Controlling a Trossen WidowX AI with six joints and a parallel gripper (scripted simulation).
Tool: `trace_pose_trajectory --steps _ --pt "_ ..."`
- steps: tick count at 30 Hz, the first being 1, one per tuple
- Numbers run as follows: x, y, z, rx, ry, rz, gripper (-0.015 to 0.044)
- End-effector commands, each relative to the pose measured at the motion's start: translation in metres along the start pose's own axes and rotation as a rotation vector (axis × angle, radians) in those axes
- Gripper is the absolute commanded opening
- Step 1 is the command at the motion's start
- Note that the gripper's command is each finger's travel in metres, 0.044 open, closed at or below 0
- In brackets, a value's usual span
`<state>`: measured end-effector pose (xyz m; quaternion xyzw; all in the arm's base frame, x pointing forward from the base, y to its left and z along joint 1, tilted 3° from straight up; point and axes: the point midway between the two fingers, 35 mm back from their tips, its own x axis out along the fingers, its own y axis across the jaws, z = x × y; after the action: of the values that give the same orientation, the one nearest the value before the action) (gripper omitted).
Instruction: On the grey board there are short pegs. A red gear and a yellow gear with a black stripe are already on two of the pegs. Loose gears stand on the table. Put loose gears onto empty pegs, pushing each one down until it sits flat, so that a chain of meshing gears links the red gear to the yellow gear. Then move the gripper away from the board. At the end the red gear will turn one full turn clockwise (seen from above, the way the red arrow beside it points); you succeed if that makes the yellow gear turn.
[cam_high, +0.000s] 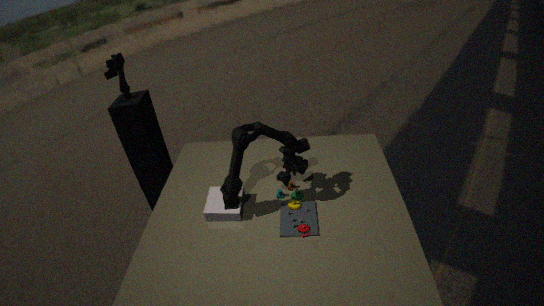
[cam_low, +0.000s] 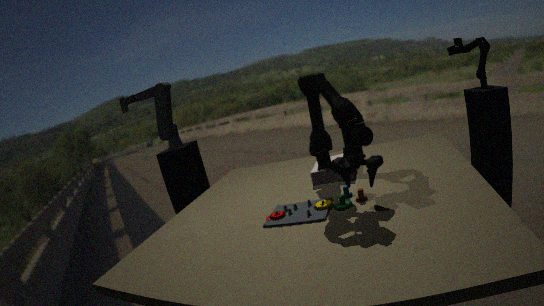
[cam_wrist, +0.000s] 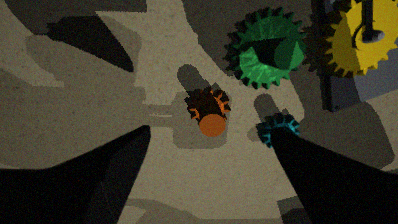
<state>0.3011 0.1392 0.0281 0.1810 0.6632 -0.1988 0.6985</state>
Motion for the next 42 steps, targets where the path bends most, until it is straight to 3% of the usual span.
trace_pose_trajectory --steps 1,13,27,35,42 --pt "0.007 -0.001 0.001 0.003 -0.004 -0.006 0.044" --pt "0.021 -0.002 0.001 0.003 -0.004 -0.006 0.044" --pt "0.021 -0.002 0.001 0.003 -0.004 -0.006 0.0072" --pt "0.021 -0.002 0.001 0.003 -0.004 -0.006 0.0" --pt "0.006 0.001 0.002 0.003 -0.004 -0.006 0.0"
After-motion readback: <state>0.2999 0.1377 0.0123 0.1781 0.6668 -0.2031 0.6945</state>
